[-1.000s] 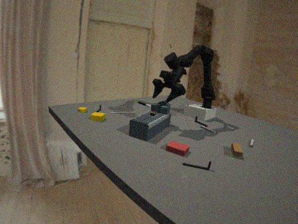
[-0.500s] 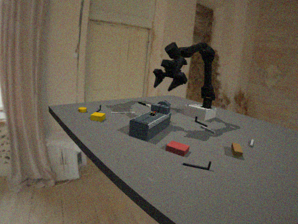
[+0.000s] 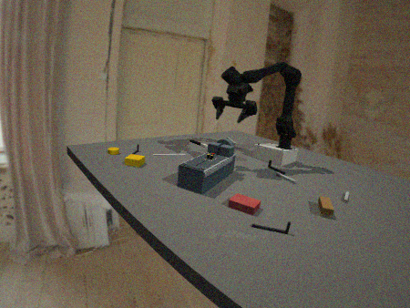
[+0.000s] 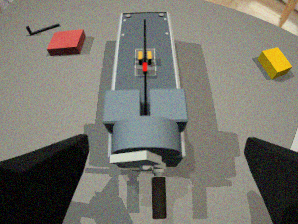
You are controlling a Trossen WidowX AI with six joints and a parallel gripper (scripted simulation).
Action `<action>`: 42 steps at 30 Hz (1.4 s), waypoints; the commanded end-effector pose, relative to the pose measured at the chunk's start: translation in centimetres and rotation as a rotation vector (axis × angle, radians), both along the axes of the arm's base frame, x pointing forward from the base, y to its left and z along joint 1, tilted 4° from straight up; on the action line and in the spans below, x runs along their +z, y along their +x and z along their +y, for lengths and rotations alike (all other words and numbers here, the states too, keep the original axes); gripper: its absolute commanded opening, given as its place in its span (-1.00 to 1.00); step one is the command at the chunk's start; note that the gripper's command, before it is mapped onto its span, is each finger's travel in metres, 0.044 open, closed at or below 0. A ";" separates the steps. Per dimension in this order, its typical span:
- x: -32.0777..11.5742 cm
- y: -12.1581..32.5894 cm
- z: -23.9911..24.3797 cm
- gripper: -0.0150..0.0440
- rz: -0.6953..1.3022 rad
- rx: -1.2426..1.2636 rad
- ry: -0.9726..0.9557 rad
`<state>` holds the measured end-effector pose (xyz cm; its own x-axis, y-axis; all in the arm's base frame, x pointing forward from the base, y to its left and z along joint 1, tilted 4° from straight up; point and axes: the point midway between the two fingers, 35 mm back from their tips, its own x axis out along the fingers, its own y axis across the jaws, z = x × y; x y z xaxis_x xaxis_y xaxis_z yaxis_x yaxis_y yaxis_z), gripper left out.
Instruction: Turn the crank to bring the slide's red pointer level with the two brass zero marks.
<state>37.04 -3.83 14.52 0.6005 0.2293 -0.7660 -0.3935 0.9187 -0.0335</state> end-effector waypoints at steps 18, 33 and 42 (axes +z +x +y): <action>-6.1 -0.9 -1.0 1.00 -0.039 0.048 0.000; -10.2 -1.5 -1.2 1.00 -0.039 0.049 0.000; -11.7 -1.4 -1.3 1.00 -0.039 0.049 0.000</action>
